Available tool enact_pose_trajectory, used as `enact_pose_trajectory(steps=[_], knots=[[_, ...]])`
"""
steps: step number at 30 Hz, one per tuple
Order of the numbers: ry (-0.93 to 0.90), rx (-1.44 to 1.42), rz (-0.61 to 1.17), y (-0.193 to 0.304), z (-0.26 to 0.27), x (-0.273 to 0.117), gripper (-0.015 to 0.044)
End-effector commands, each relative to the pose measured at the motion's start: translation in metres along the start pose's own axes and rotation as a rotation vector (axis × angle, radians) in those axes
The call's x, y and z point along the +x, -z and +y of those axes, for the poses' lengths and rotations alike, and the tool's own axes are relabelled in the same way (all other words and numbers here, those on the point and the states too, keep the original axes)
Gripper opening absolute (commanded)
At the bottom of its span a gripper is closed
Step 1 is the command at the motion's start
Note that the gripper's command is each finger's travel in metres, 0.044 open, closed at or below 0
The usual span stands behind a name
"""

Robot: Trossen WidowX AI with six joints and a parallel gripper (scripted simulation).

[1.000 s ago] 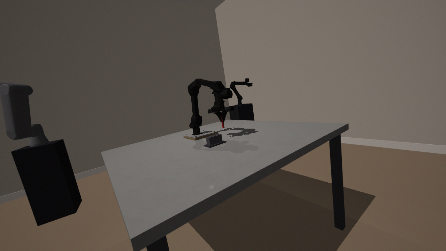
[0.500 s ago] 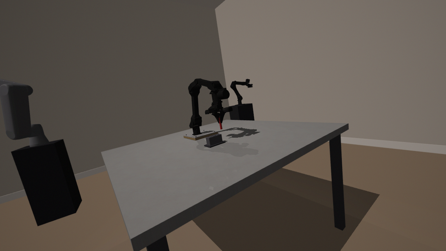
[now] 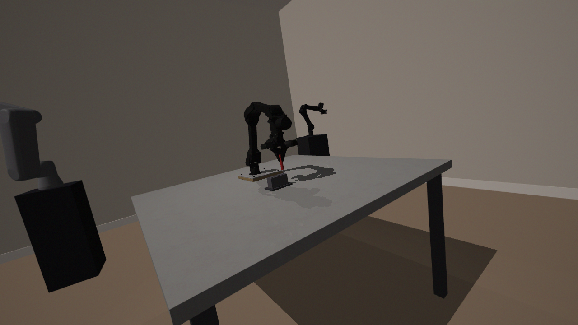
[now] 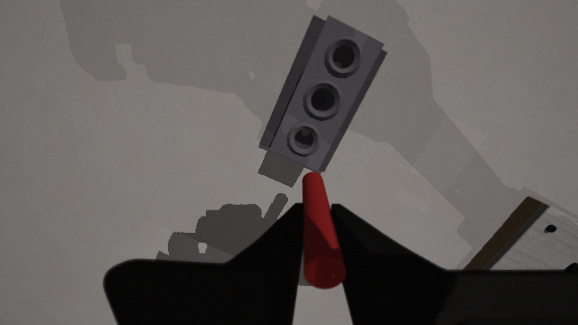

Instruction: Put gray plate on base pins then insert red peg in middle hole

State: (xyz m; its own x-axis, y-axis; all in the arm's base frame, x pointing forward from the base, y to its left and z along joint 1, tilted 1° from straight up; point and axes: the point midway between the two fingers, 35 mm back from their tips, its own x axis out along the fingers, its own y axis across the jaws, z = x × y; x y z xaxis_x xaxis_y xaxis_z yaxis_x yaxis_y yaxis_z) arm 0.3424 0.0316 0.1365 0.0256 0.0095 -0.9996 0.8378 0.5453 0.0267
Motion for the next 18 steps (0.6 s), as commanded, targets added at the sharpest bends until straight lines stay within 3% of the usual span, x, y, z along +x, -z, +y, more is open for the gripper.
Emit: enact_pose_trajectory(steps=[1, 18], knots=[[0.003, -0.005, 0.003, -0.010, -0.001, 0.001, 0.0000], [0.002, -0.018, 0.005, -0.051, -0.007, 0.003, 0.0000]])
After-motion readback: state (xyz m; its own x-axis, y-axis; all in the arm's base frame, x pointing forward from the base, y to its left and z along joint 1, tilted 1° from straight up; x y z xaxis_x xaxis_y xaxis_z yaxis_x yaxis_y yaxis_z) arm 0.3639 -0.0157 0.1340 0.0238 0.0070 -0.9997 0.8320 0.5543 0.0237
